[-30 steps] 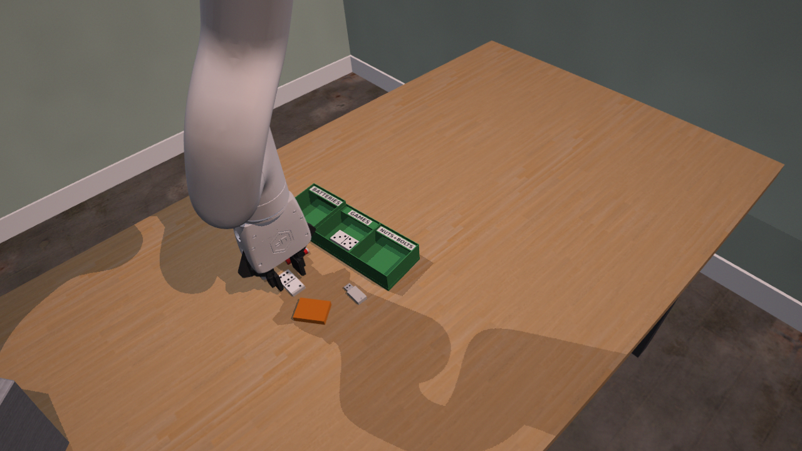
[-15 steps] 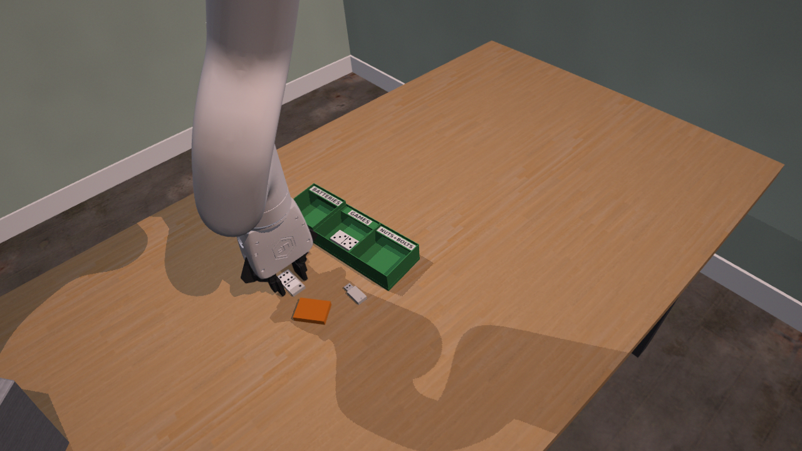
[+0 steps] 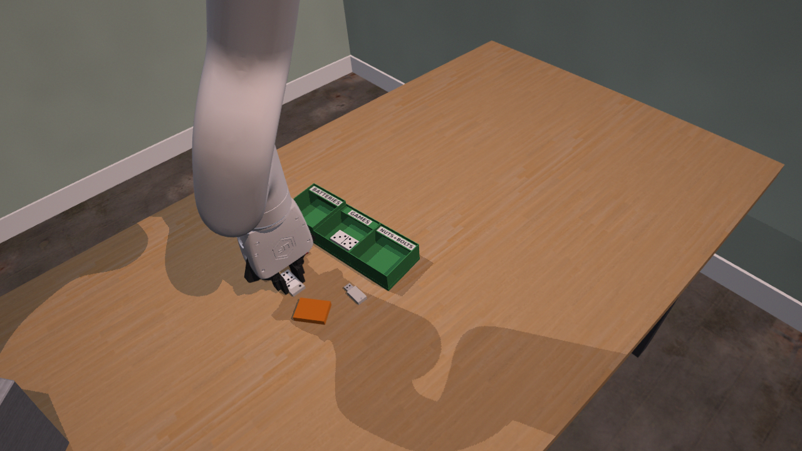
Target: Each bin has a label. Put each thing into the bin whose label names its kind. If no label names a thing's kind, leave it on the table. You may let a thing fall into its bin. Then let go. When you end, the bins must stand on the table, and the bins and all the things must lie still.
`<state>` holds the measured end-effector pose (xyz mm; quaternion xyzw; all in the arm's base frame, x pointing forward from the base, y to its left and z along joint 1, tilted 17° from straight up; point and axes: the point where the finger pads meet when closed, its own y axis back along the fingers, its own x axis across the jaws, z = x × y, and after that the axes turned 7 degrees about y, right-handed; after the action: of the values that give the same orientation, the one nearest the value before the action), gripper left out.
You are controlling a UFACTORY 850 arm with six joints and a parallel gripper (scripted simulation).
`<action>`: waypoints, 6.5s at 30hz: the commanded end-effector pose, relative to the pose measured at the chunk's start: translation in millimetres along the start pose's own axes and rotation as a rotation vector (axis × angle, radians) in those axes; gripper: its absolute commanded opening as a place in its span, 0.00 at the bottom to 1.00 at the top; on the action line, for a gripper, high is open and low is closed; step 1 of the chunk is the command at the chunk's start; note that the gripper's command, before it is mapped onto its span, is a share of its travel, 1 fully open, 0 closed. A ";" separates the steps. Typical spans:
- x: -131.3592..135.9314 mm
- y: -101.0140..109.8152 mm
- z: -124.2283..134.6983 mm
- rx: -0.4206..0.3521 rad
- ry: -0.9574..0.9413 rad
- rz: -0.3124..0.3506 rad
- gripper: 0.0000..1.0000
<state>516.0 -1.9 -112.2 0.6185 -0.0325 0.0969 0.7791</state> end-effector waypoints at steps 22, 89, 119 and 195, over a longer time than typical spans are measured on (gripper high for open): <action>0.7 0.4 0.0 0.000 0.000 0.001 0.00; 125.0 67.1 13.7 0.000 0.141 0.002 0.00; 123.0 61.1 13.6 0.000 0.141 0.001 0.00; 122.6 49.3 13.5 0.000 0.141 0.002 0.31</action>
<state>627.4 8.3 -44.7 0.6101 0.0222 0.1404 0.7795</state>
